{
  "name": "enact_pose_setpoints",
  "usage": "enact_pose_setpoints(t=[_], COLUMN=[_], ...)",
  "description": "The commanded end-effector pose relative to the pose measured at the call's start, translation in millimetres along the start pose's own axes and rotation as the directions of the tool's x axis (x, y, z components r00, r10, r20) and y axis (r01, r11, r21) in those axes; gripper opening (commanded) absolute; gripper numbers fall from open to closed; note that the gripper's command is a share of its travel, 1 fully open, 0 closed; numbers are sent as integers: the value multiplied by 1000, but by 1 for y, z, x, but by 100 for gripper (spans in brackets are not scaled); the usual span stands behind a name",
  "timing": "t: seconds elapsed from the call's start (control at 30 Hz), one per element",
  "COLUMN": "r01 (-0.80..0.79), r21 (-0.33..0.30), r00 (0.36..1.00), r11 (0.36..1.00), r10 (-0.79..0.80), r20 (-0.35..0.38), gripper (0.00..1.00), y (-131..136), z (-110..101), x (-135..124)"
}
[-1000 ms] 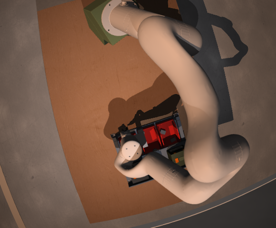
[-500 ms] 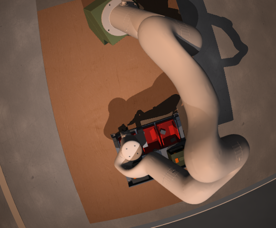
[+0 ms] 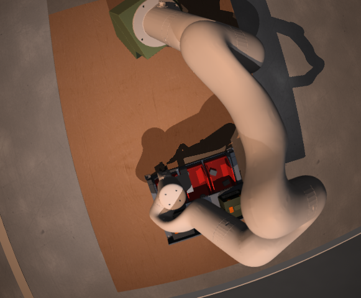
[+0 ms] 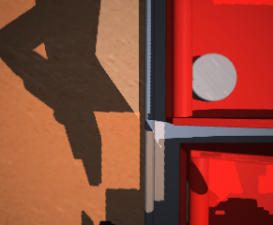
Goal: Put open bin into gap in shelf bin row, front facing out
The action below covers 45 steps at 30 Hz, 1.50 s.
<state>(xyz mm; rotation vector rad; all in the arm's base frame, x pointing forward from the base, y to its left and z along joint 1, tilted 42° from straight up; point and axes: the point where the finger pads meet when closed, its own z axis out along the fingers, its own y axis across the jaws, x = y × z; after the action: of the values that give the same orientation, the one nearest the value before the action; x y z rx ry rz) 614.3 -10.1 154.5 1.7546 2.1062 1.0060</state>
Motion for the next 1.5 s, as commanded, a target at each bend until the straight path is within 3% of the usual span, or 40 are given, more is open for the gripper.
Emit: enact_pose_setpoints(t=[0.0, 0.63, 0.8, 1.2, 1.37, 1.47], r01=[0, 0, 0, 0, 0, 0], r21=[-1, -1, 0, 0, -1, -1], r00=[1000, 1000, 1000, 1000, 1000, 1000], r11=[1000, 1000, 1000, 1000, 1000, 1000], r10=[0, 0, 0, 0, 0, 0], r20=[0, 0, 1, 1, 1, 1], gripper=[100, 100, 100, 100, 100, 100], y=[1, 1, 1, 1, 1, 1], z=[0, 0, -40, -40, -94, -94], x=[0, 0, 0, 0, 0, 0])
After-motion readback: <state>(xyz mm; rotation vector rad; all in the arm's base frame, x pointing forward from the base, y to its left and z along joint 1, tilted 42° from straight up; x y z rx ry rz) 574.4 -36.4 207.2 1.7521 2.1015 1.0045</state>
